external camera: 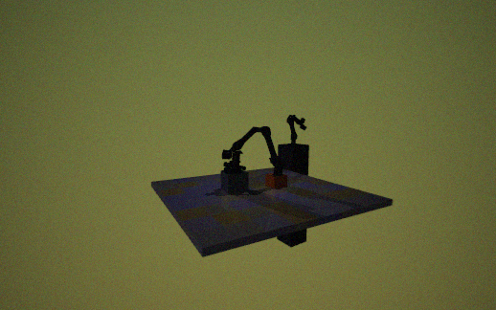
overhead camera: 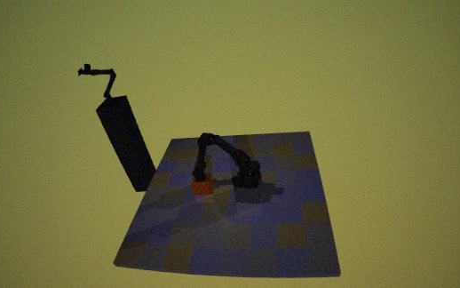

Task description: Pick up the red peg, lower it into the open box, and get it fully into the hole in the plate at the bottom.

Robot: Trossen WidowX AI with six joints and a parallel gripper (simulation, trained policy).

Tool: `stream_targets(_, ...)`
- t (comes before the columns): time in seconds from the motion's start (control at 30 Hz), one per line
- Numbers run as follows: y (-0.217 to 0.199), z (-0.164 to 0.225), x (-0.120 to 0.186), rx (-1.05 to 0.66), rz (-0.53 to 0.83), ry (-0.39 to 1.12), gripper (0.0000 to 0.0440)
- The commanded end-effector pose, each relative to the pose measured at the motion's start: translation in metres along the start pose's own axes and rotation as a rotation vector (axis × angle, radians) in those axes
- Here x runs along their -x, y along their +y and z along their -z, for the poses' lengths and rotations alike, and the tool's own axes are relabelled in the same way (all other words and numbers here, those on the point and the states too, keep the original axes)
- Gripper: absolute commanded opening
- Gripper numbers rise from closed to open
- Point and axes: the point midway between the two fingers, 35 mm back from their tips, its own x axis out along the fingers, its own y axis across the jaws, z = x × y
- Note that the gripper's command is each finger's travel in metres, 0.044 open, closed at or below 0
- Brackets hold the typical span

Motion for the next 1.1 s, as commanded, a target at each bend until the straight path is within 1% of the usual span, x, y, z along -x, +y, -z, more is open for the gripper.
stream_targets(0.0,0.002,-0.002,0.003,-0.002,-0.012,0.045,0.0171)
stream_targets(0.1,0.002,-0.004,0.008,-0.01,-0.023,0.08,0.017)
stream_targets(0.53,0.007,-0.015,0.027,-0.037,-0.079,0.177,0.0203)
stream_targets(1.07,0.021,-0.044,0.063,-0.062,-0.21,0.185,0.0232)
